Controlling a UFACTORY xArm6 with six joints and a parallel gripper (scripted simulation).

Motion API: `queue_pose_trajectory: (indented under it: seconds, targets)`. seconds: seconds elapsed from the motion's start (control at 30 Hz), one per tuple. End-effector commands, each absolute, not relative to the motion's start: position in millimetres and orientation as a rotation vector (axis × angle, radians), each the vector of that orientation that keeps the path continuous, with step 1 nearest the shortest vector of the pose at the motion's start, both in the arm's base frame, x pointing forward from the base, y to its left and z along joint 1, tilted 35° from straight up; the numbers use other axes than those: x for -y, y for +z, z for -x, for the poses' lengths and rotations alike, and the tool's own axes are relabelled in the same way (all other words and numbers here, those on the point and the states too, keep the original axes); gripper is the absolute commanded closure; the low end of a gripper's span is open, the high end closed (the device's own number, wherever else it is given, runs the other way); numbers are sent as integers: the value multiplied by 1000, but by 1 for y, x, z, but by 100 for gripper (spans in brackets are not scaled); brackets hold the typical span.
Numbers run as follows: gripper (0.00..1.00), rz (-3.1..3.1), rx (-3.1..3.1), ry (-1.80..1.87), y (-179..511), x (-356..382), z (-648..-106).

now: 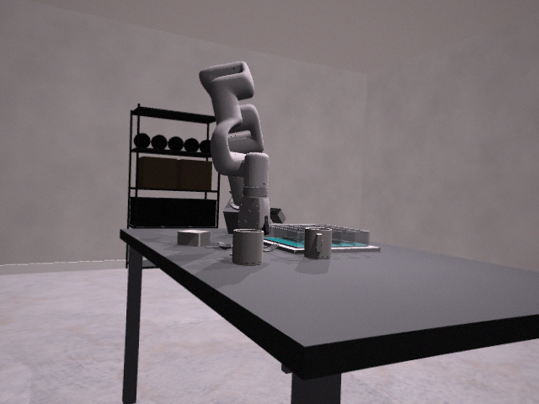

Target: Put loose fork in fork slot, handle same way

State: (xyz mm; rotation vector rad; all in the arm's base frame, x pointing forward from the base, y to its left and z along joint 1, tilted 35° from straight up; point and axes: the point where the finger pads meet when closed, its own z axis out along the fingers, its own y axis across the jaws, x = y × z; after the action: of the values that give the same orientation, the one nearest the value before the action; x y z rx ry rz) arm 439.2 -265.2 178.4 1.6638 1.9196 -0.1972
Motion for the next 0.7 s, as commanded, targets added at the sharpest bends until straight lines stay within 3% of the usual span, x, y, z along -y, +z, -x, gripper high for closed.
queue_pose_trajectory:
  seconds: [0.0,0.67]
  targets:
    - [95,-1665,-1922,-198,178,264,-438]
    - [95,-1665,-1922,-198,209,246,-426]
